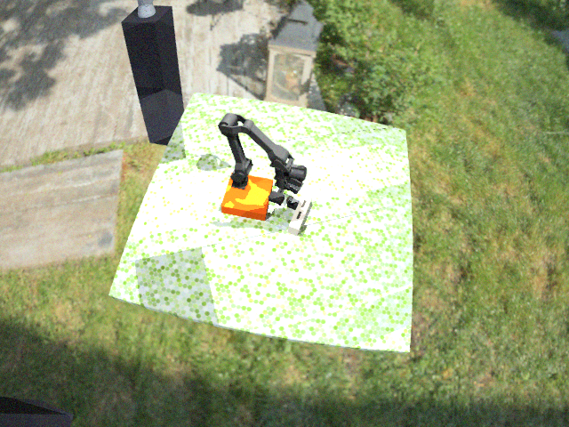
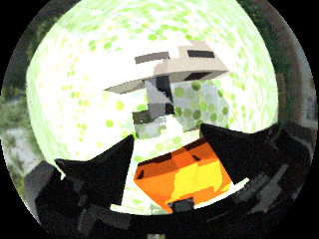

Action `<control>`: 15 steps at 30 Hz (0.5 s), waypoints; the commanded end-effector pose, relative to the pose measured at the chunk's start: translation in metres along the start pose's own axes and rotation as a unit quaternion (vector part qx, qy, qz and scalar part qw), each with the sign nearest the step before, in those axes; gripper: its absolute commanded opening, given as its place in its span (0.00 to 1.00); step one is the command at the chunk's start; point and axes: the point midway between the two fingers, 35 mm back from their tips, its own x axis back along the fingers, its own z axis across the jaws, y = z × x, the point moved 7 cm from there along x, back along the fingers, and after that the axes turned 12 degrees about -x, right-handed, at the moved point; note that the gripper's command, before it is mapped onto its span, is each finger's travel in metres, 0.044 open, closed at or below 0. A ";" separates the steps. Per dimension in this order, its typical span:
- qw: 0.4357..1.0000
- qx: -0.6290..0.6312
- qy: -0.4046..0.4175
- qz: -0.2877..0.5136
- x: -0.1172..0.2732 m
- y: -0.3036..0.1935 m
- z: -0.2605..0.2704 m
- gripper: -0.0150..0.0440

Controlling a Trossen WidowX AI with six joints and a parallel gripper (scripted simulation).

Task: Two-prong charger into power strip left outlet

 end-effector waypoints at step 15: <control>0.983 -0.046 0.034 -0.175 0.040 -0.011 -0.001 1.00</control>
